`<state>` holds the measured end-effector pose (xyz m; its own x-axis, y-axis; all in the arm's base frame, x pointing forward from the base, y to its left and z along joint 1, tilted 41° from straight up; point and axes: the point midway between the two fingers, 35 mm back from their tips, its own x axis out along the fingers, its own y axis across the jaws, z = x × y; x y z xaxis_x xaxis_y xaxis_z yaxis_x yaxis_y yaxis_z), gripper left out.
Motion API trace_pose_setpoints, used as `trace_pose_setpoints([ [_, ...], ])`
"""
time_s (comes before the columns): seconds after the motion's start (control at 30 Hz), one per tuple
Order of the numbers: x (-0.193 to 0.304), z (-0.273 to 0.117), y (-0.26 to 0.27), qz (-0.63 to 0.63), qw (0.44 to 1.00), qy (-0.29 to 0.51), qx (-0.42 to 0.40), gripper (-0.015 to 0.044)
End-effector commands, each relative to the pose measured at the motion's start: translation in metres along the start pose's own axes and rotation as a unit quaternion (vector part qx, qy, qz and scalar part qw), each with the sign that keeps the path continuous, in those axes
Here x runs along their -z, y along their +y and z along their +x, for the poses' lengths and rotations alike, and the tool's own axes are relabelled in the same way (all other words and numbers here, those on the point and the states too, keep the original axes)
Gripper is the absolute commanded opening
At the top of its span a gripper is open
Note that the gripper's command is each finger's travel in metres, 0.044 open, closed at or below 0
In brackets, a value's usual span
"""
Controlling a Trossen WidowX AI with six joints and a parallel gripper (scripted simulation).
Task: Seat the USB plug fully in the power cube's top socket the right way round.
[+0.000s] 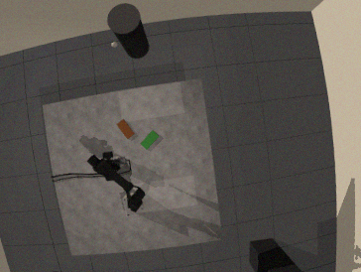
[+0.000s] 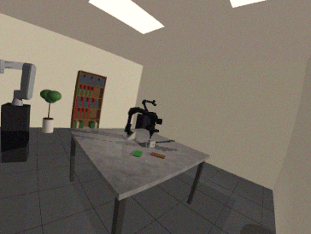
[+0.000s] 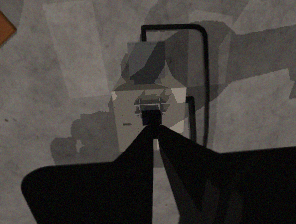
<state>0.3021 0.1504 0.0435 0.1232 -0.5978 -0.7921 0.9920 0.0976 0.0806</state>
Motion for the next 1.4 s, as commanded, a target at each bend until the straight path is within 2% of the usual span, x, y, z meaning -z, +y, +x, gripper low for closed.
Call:
trace_pose_setpoints([
  [0.0,0.0004,-0.0001,-0.0003,-0.001,1.0,0.005,0.001,0.0],
  [1.37,0.0022,0.0049,-0.0011,-0.001,1.0,0.016,0.001,0.0],
])
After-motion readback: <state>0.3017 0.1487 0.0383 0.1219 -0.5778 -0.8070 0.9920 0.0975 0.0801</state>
